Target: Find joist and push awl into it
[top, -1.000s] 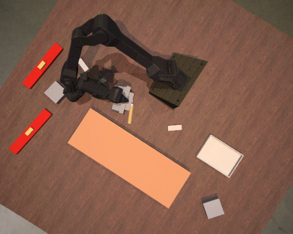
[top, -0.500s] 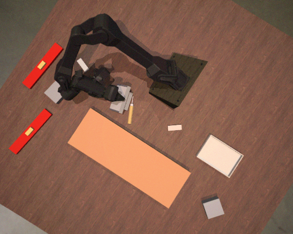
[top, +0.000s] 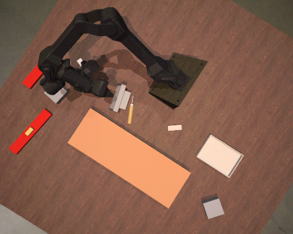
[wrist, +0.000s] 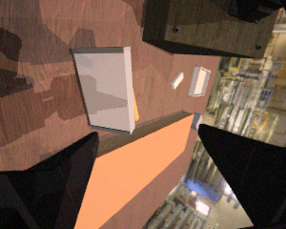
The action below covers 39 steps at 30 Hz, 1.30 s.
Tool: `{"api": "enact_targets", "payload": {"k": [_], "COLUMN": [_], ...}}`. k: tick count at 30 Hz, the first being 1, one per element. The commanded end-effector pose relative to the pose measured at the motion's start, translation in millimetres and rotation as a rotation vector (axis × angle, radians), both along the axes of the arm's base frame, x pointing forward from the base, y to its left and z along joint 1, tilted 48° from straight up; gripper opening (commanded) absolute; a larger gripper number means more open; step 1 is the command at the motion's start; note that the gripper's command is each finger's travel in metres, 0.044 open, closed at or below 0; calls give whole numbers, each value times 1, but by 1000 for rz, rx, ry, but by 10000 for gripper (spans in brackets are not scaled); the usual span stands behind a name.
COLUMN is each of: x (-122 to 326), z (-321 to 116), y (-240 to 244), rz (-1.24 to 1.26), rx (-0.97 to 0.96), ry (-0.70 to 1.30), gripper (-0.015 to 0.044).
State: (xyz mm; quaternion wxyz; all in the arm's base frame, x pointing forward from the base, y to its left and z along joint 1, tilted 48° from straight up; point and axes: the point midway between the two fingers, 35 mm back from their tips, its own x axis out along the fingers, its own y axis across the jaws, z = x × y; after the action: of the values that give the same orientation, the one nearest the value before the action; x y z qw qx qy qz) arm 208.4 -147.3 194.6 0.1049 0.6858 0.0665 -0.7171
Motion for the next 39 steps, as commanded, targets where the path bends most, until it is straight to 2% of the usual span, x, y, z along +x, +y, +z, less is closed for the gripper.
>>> {"api": "enact_targets", "payload": {"k": [1, 15, 24, 33, 35, 39], "x": [0, 0, -3, -19, -23, -23], "z": [-2, -3, -60, -101, -105, -105], "y": [0, 0, 6, 18, 20, 20], "rz": [4, 18, 743, 1404, 1482, 1492], "rx": [2, -4, -331, -662, -706, -711], "ry": [6, 9, 233, 624, 694, 703], "gripper": [440, 440, 440, 440, 440, 440]}}
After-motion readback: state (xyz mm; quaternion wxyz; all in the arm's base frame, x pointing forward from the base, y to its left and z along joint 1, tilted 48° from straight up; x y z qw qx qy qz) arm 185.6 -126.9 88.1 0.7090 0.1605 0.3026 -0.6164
